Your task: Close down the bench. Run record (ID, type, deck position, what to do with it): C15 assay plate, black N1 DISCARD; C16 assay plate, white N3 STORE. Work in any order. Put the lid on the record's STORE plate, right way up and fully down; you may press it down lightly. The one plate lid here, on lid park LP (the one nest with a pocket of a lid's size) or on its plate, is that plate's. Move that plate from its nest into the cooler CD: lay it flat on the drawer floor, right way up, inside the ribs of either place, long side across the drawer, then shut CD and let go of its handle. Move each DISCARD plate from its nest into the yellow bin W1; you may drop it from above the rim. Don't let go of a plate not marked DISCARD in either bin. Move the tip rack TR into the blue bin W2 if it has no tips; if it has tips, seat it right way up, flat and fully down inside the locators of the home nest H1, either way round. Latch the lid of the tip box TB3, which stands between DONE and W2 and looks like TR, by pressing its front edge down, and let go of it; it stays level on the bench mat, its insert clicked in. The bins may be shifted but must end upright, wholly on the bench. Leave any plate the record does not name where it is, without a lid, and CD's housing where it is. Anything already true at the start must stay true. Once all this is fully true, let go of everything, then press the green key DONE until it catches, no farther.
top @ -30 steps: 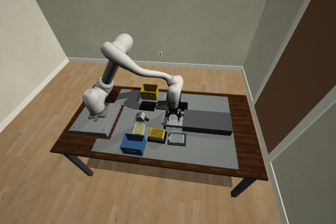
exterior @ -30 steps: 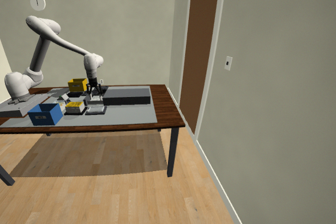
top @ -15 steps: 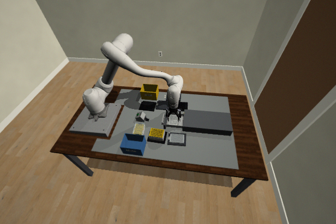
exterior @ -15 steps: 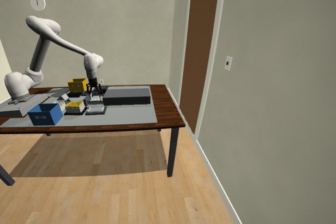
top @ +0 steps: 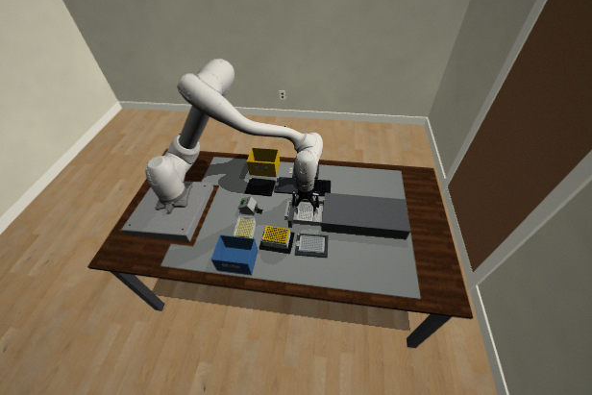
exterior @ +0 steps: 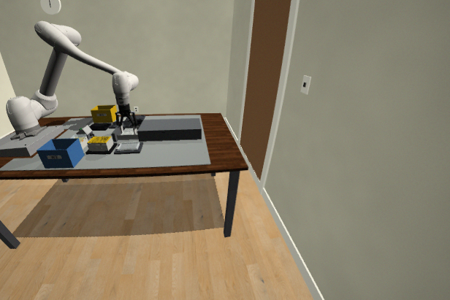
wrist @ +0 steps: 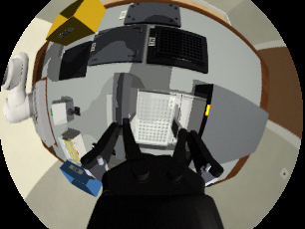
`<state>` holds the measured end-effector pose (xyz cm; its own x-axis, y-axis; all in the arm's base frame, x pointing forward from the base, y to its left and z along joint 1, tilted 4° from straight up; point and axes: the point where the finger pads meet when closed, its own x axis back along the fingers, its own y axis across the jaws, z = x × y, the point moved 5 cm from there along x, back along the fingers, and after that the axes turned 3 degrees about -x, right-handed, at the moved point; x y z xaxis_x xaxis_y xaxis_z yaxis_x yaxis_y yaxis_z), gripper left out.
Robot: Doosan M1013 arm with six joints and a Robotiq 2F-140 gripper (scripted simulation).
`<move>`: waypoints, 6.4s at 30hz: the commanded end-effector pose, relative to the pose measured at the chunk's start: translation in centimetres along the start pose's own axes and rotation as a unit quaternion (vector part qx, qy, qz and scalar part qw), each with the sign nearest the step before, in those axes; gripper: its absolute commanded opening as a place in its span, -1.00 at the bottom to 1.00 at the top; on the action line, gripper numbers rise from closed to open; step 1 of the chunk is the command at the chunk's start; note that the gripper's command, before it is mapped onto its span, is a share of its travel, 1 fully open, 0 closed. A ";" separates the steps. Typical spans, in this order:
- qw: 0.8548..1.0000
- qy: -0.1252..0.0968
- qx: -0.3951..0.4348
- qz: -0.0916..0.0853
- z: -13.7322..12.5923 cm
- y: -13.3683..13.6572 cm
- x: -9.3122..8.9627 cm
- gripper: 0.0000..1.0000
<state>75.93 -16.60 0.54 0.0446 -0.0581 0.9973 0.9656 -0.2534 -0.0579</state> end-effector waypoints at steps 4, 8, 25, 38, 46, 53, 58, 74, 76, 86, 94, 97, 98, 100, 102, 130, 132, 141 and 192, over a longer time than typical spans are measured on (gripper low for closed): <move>1.000 0.000 0.000 0.001 0.0 -0.1 -0.1 -1.00; 1.000 0.000 0.000 0.001 0.0 -0.1 -0.1 -1.00; 1.000 0.000 0.000 0.001 0.0 -0.1 -0.1 -1.00; 1.000 0.000 0.000 0.001 0.0 -0.1 -0.1 -1.00; 1.000 0.000 0.000 0.001 0.0 -0.1 -0.1 -1.00; 1.000 0.000 0.000 0.001 0.0 -0.1 -0.1 0.33; 1.000 0.000 0.000 0.001 0.0 -0.1 -0.1 0.33; 1.000 0.000 0.000 0.001 0.0 -0.1 -0.1 0.33; 1.000 0.000 0.000 0.001 0.0 -0.1 -0.1 0.33; 1.000 0.000 0.000 0.001 0.0 -0.1 -0.1 0.33; 1.000 0.000 0.000 0.001 0.0 -0.1 -0.1 0.33; 1.000 0.000 0.000 0.001 0.0 -0.1 -0.1 0.33; 1.000 0.000 0.000 0.001 0.0 -0.1 -0.1 0.33; 1.000 0.000 0.000 0.001 0.0 -0.1 -0.1 0.33; 1.000 0.000 0.000 0.001 0.0 -0.1 -0.1 0.33; 1.000 0.000 0.000 0.001 0.0 -0.1 1.7 0.33; 1.000 0.000 0.000 0.001 0.0 -0.1 1.9 0.33; 1.000 0.000 0.000 0.001 0.0 -0.1 3.1 0.33; 1.000 0.000 0.000 0.001 0.0 0.0 9.1 0.33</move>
<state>76.28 -17.11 9.51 0.0460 -0.0585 0.9972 0.9655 -0.2534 -0.0594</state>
